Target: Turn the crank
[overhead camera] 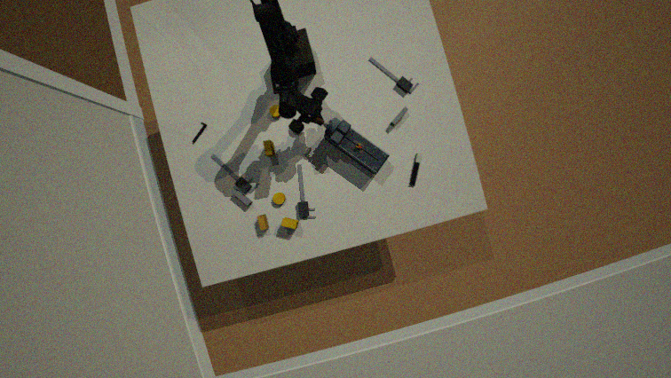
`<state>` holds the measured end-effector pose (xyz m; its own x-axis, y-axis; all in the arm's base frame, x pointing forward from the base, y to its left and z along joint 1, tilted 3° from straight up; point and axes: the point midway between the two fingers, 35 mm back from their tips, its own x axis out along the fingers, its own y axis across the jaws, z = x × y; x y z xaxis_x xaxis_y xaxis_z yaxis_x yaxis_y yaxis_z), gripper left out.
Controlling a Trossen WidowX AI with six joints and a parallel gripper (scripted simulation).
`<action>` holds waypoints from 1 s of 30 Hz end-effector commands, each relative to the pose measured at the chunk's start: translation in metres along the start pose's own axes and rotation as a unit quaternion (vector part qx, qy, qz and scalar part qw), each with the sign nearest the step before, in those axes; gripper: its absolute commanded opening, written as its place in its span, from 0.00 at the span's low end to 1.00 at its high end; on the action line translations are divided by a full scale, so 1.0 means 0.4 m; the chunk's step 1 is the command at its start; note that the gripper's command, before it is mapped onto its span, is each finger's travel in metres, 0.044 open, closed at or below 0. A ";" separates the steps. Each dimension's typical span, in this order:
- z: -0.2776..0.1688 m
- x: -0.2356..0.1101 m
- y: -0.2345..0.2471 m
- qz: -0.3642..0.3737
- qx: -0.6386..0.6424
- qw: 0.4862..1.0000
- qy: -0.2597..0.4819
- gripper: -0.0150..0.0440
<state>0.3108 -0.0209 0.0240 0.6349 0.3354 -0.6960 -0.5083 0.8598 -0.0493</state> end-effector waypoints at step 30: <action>-0.081 0.080 -0.032 -0.007 0.000 1.000 0.003 0.25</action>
<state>0.3192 -0.0355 -0.0133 0.6452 0.3253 -0.6913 -0.5016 0.8629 -0.0621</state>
